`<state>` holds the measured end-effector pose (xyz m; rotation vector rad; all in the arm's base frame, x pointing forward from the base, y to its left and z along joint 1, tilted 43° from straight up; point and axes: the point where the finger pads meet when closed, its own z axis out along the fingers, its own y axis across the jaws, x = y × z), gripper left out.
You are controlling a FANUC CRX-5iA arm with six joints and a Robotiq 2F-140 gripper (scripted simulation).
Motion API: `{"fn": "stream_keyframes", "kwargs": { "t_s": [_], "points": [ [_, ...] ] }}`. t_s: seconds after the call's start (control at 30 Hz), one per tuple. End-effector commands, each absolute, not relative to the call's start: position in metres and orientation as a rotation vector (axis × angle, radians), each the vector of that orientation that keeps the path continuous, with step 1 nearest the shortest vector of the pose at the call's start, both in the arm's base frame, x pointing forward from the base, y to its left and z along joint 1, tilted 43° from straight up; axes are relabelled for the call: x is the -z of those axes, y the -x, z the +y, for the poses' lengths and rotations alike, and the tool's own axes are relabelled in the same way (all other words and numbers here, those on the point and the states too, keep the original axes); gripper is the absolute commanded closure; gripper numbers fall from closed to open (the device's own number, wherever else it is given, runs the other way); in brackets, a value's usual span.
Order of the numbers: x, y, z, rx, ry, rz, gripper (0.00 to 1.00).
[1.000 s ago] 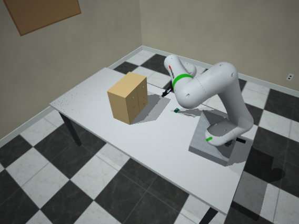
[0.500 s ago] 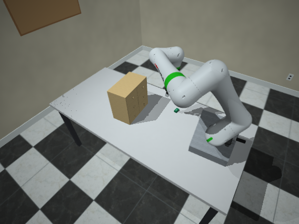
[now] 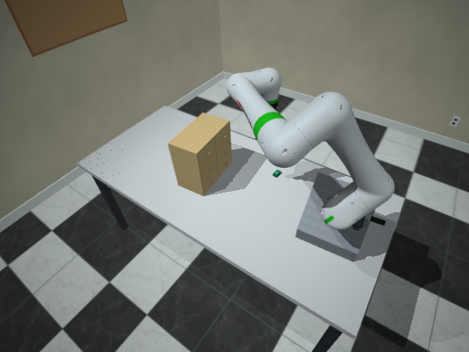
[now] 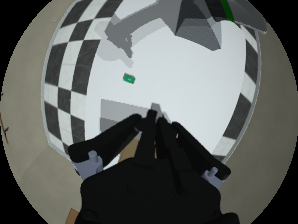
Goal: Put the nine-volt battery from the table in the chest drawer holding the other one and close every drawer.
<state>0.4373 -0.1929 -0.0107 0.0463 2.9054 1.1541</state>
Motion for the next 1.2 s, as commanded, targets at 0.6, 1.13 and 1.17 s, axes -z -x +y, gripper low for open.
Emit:
{"fn": "stream_keyframes", "kwargs": {
  "t_s": [0.6,1.13,1.17],
  "points": [
    [-0.005,-0.440,-0.175,-1.154,-0.046,2.906,1.00],
    [-0.081,-0.454,-0.086,-1.154,-0.046,2.906,1.00],
    [-0.085,-0.455,-0.082,-1.154,-0.046,2.906,1.00]
  ]
}}
